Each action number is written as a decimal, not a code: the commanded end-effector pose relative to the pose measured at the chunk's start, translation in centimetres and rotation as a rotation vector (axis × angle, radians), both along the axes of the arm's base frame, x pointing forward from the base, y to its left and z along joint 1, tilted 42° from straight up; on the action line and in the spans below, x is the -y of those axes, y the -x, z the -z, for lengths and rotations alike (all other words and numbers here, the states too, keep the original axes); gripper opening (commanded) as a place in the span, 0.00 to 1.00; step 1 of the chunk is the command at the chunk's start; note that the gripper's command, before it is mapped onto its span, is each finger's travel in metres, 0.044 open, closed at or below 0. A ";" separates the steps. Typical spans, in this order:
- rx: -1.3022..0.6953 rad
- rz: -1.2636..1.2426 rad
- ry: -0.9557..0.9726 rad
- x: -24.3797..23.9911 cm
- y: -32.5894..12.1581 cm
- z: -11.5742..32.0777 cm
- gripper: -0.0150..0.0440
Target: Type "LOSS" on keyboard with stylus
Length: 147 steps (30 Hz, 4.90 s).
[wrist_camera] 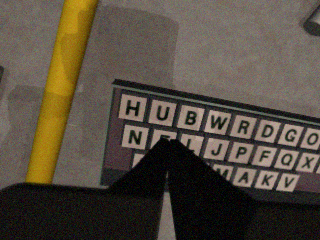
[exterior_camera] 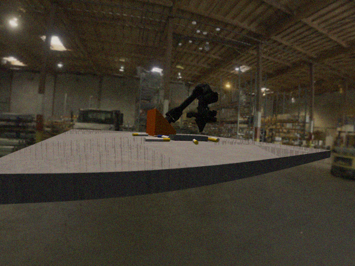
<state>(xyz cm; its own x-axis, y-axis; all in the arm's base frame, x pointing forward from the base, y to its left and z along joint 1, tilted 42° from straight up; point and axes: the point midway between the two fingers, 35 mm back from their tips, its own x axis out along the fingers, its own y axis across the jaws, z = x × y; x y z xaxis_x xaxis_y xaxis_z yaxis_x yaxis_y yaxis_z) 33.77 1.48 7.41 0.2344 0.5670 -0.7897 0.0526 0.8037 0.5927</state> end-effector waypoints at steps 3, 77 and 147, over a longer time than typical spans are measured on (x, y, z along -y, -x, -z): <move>-0.128 0.002 -0.112 -0.4 0.7 1.1 0.25; -0.130 0.002 -0.111 1.0 4.3 3.1 0.25; -1.396 2.014 0.159 11.4 14.8 11.2 0.51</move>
